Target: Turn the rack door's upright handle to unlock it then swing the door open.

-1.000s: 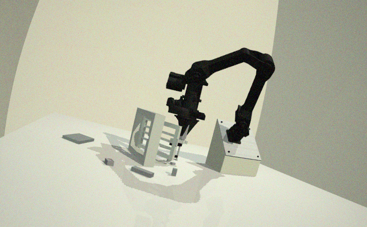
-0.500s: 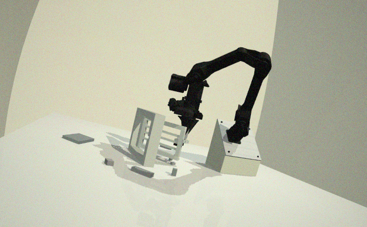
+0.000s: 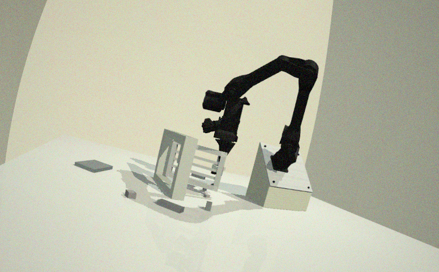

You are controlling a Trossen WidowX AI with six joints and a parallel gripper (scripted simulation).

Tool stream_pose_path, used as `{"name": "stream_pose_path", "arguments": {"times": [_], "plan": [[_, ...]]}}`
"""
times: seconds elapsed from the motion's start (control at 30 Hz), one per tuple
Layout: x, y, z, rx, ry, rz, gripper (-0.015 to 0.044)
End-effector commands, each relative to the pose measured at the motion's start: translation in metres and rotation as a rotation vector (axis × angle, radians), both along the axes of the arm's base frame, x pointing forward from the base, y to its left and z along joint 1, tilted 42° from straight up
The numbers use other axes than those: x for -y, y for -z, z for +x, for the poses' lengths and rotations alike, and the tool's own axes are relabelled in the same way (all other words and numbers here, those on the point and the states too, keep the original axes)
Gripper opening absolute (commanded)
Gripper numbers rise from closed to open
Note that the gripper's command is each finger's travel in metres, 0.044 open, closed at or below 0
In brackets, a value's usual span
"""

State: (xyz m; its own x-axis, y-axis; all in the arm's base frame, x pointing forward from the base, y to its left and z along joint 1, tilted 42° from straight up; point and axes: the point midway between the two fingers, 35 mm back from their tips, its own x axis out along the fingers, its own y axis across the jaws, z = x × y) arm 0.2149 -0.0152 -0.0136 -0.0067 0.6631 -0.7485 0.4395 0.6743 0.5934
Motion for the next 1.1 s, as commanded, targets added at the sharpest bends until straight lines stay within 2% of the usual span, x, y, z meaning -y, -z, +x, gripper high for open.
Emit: {"name": "stream_pose_path", "arguments": {"times": [0.0,1.07], "plan": [[0.006,0.005,-0.001,0.06,-0.059,0.002,0.0028],[0.063,0.055,-0.001,0.372,-0.412,-0.001,0.0028]]}}
